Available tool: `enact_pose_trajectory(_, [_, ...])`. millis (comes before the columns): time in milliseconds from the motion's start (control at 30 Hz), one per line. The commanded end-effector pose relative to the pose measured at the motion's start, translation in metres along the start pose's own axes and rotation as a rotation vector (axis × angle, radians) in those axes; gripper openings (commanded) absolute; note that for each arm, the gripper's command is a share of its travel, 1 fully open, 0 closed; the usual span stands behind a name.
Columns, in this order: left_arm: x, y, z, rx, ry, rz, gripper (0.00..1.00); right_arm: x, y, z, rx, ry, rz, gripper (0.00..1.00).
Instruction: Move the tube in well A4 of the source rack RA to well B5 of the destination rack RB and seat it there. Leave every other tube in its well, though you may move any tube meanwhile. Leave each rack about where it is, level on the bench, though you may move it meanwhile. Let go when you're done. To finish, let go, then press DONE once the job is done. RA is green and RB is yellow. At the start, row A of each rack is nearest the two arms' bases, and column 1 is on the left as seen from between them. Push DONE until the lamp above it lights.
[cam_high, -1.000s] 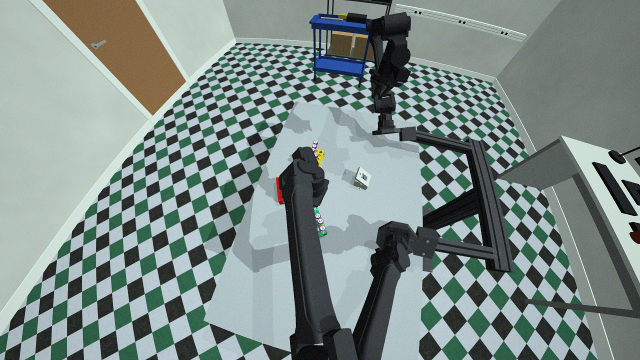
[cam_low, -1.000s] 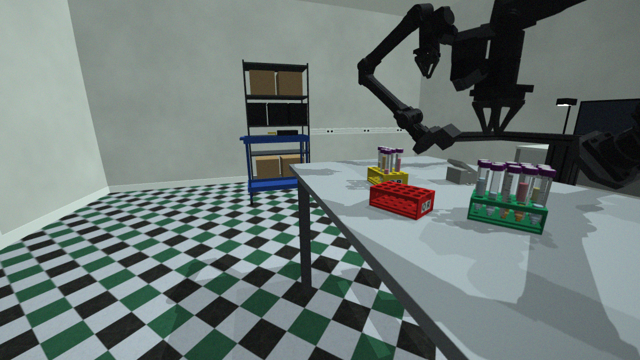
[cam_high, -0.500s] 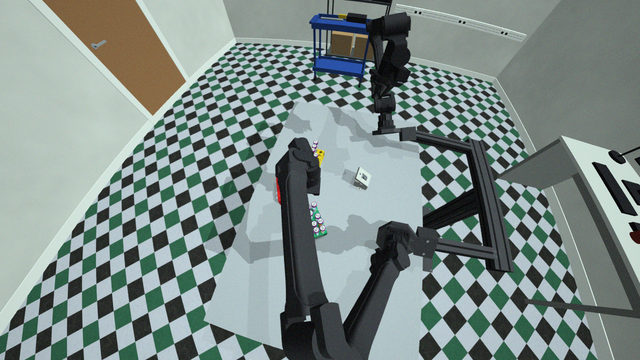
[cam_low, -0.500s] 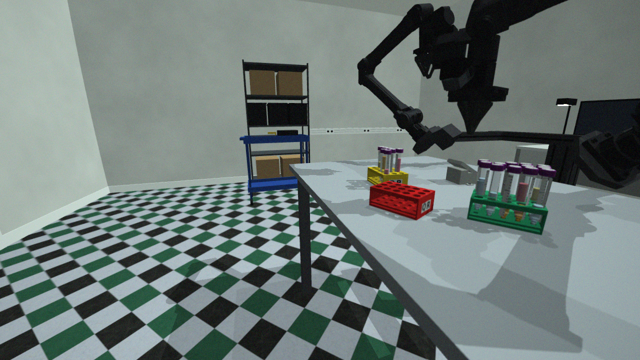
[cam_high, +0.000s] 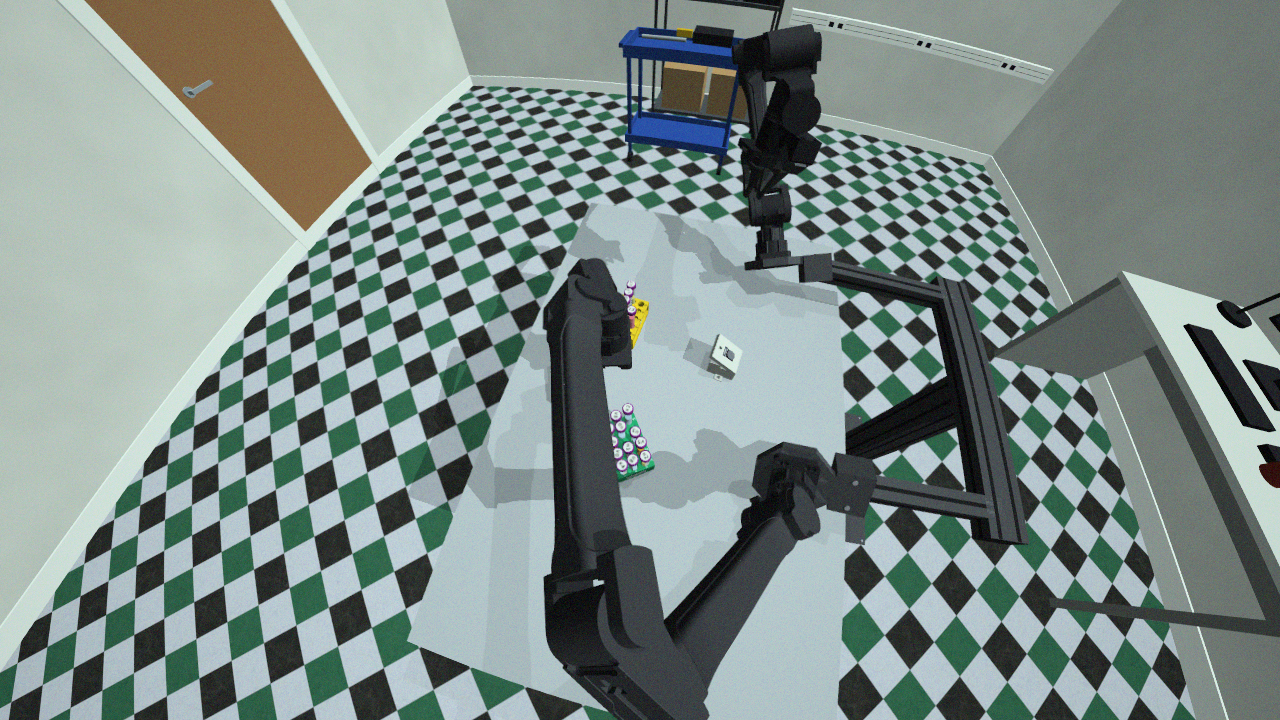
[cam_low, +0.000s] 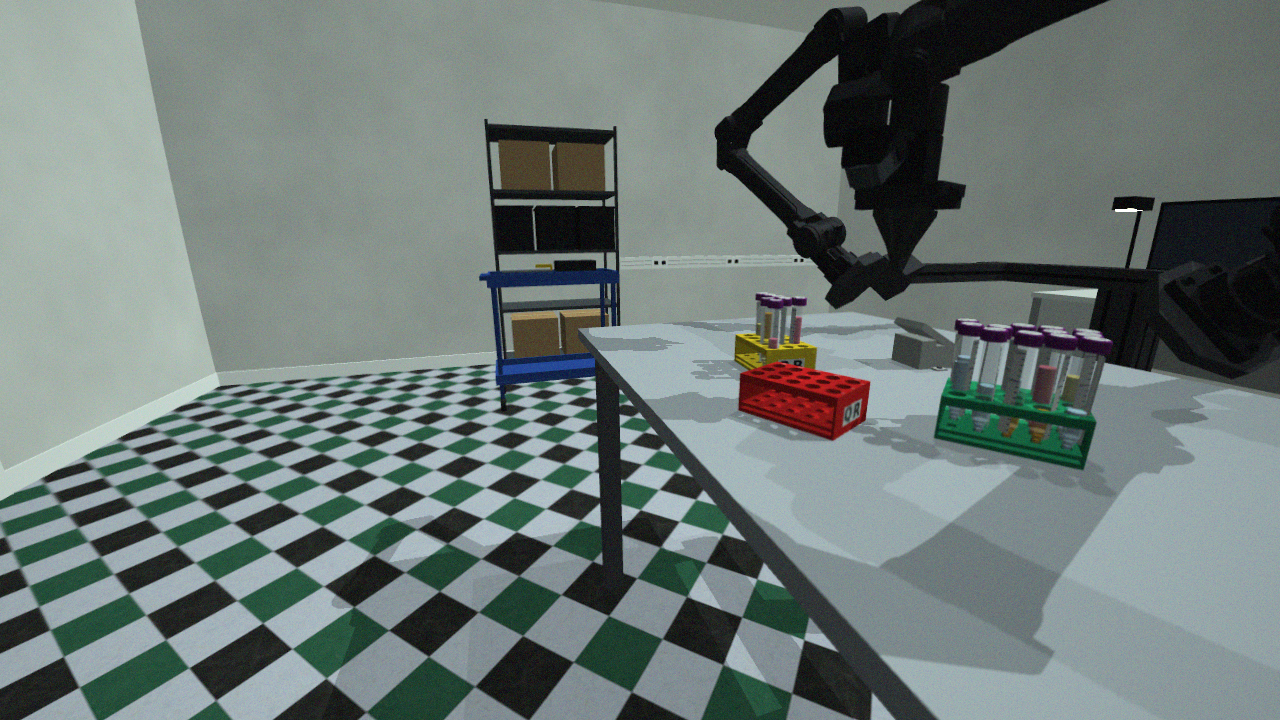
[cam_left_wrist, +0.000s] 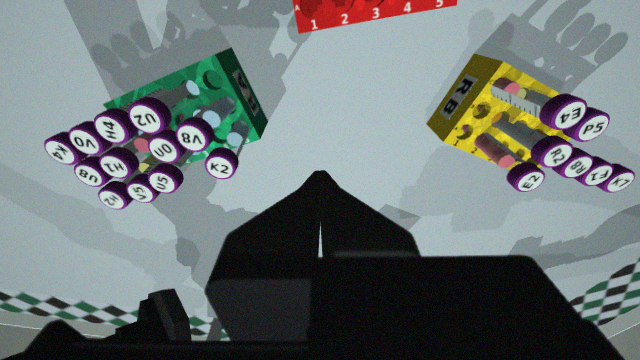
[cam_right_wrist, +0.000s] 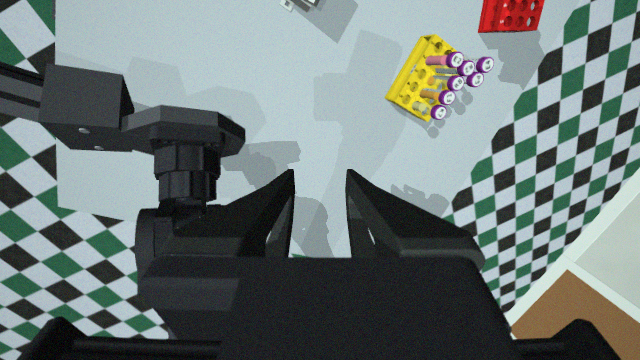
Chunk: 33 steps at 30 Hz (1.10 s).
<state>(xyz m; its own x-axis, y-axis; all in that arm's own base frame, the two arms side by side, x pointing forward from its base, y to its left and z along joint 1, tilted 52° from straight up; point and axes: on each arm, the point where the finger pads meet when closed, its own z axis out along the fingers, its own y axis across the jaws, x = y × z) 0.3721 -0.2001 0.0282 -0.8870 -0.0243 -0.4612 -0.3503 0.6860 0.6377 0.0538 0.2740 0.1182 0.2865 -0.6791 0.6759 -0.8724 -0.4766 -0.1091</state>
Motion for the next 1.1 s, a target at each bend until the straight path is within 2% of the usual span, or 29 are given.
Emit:
enact_pose_trajectory(0, [-0.018, -0.019, 0.006, 0.01, 0.006, -0.037, 0.0, -0.005, -0.006, -0.011, 0.009, -0.029, 0.011, 0.3])
enact_pose_trajectory(400, [-0.029, -0.05, 0.013, 0.009, 0.006, -0.03, 0.0, -0.005, -0.006, -0.011, 0.009, -0.029, 0.011, 0.3])
enact_pose_trajectory(500, [-0.028, -0.049, 0.013, 0.005, 0.008, -0.029, 0.0, -0.005, -0.006, -0.011, 0.009, -0.029, 0.011, 0.3])
enact_pose_trajectory(567, [-0.017, -0.043, 0.02, -0.015, 0.016, -0.007, 0.0, -0.005, -0.006, -0.011, 0.009, -0.029, 0.011, 0.3])
enact_pose_trajectory(1067, [-0.017, -0.043, 0.02, -0.015, 0.016, -0.008, 0.0, -0.005, -0.006, -0.011, 0.009, -0.029, 0.011, 0.3])
